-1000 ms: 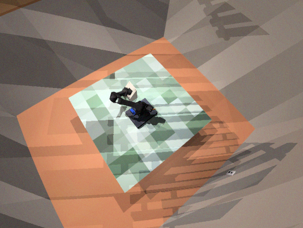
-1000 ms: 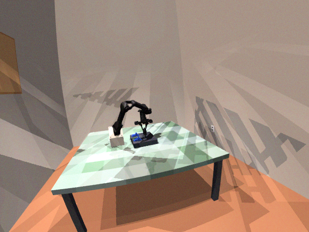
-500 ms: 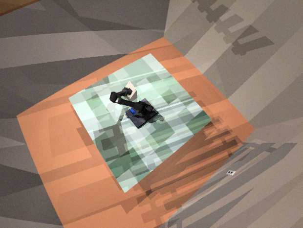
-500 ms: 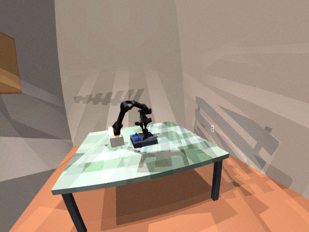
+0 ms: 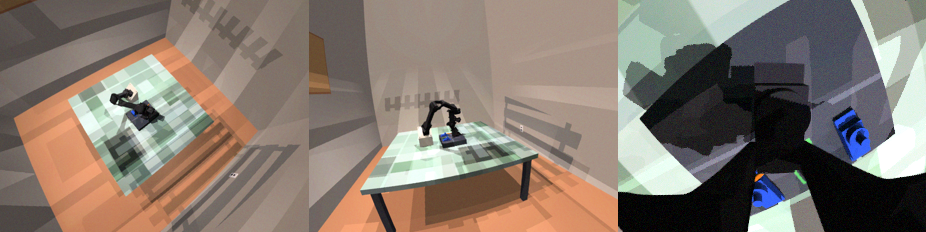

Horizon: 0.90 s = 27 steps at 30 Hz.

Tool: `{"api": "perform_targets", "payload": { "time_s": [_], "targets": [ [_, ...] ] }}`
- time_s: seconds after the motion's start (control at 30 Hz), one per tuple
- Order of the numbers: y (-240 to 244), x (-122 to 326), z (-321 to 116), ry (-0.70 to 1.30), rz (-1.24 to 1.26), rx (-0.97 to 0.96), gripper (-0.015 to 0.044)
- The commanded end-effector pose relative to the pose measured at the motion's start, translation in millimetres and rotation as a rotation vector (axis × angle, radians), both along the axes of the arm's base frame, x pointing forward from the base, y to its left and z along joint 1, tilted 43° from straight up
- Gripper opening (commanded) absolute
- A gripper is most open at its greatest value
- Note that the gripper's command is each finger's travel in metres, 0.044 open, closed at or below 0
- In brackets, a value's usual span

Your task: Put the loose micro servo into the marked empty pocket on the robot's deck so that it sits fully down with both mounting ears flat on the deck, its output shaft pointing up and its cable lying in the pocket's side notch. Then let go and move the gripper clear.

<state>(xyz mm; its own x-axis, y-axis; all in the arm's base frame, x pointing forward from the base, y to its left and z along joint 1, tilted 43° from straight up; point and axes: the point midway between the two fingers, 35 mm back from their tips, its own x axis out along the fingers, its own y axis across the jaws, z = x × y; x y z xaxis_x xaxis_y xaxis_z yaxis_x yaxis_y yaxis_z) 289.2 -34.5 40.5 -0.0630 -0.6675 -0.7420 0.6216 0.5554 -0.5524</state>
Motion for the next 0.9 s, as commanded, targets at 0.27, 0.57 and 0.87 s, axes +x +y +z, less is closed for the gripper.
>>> {"api": "perform_targets", "payload": {
  "time_s": [0.27, 0.57, 0.87],
  "targets": [
    [0.8, 0.1, 0.6, 0.290, 0.326, 0.026, 0.0000],
    [0.8, 0.1, 0.7, 0.394, 0.442, 0.035, 0.0000],
    [2.7, -17.8, 0.4, 0.395, 0.442, 0.036, 0.0000]
  ]
}}
